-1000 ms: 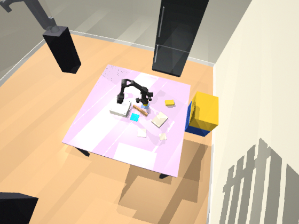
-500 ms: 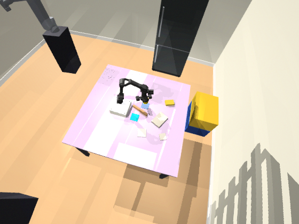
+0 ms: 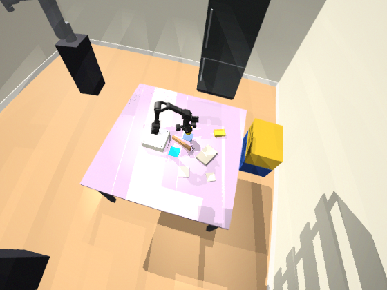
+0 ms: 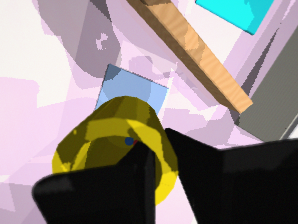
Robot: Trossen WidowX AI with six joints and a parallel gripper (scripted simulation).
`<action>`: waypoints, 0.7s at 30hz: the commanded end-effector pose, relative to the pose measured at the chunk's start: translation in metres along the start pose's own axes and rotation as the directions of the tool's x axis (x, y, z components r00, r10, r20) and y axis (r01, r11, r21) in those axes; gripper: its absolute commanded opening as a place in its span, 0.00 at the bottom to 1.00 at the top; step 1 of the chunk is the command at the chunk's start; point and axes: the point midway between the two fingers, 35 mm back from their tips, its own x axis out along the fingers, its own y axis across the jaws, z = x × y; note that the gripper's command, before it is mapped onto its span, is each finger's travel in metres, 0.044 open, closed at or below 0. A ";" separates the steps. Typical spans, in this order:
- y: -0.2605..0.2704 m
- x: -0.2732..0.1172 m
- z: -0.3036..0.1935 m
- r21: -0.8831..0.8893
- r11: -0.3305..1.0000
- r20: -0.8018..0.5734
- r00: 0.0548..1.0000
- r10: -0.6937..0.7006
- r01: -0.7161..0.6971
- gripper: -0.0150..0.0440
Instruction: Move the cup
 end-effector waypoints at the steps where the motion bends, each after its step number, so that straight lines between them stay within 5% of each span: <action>1: -0.003 -0.001 0.003 -0.001 1.000 0.001 1.000 0.003 -0.003 0.25; 21: -0.038 -0.001 0.033 0.001 1.000 0.007 1.000 0.001 -0.001 0.25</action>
